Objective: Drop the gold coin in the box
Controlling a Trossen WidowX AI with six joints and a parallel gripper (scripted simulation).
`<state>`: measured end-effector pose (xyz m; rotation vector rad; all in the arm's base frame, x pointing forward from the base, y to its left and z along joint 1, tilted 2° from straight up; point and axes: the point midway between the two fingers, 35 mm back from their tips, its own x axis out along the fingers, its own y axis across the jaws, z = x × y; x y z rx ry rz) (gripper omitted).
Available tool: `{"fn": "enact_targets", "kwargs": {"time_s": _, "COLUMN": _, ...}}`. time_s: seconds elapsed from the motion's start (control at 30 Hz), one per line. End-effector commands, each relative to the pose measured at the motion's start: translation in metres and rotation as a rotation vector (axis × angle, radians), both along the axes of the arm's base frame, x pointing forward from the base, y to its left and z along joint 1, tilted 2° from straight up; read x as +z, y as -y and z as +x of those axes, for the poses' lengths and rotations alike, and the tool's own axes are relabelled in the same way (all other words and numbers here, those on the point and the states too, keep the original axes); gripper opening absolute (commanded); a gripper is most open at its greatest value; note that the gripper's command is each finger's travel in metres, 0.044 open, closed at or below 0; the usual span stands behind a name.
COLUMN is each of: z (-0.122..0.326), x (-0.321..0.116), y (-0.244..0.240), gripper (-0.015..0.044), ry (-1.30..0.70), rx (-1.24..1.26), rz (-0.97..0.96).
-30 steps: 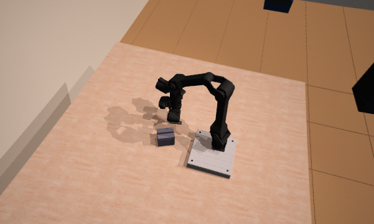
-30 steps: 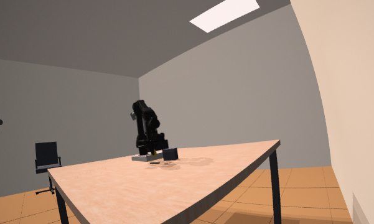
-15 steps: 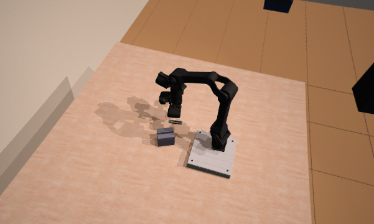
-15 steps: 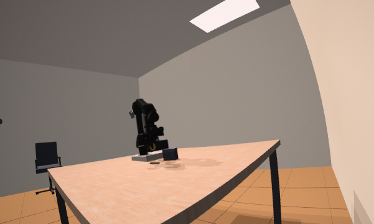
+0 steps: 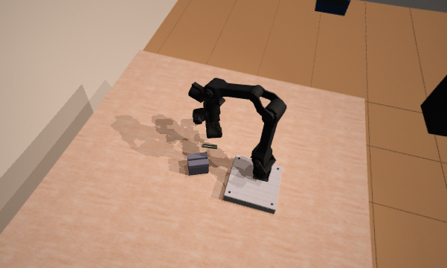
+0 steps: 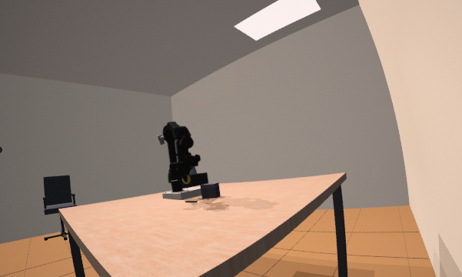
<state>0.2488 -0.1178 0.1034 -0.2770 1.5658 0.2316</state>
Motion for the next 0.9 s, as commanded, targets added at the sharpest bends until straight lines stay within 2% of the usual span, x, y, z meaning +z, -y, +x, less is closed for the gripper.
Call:
{"fn": "enact_targets", "kwargs": {"time_s": 0.0, "z": -0.002, "x": 0.001, "y": 0.002, "gripper": 0.0, "ry": -0.004, "rx": 0.053, "rz": -0.003}}
{"fn": "enact_targets", "kwargs": {"time_s": 0.87, "z": 0.019, "x": -0.001, "y": -0.05, "gripper": 0.0, "ry": -0.002, "rx": 0.053, "rz": 0.002}}
